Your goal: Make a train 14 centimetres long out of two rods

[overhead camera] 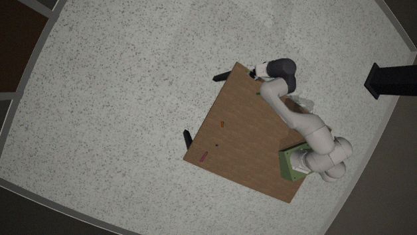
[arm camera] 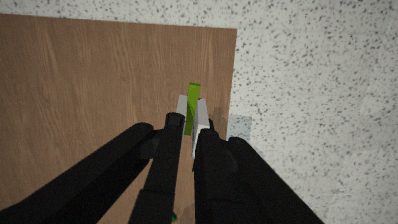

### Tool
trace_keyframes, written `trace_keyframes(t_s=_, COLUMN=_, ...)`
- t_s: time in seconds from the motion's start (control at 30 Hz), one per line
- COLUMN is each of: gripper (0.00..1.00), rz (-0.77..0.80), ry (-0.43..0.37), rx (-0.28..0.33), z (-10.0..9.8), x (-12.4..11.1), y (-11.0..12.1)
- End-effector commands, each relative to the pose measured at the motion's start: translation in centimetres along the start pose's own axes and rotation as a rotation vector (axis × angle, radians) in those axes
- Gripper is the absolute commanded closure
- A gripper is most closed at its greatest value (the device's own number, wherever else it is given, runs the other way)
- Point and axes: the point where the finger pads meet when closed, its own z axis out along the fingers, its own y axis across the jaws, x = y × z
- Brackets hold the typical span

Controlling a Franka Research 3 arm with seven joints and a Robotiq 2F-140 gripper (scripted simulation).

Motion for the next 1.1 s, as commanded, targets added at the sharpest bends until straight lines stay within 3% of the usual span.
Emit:
trace_keyframes(t_s=0.0, gripper=0.88, rz=0.011, ry=-0.016, rx=0.002, z=0.2, x=-0.6, y=-0.1)
trace_keyframes(t_s=0.3, gripper=0.88, rz=0.047, ry=-0.015, rx=0.005, z=0.0, x=-1.1, y=-0.9)
trace_keyframes(t_s=0.4, gripper=0.88, rz=0.138, ry=-0.012, rx=0.011, z=-0.6, x=-2.6, y=-2.7)
trace_keyframes(t_s=0.47, gripper=0.88, rz=0.138, ry=-0.012, rx=0.011, z=-0.6, x=-2.6, y=-2.7)
trace_keyframes(t_s=0.53, gripper=0.88, rz=0.232, ry=-0.011, rx=0.016, z=-1.0, x=-4.3, y=-4.5)
trace_keyframes(t_s=1.07, gripper=0.88, rz=0.483, ry=-0.013, rx=0.024, z=-1.8, x=-9.6, y=-8.7)
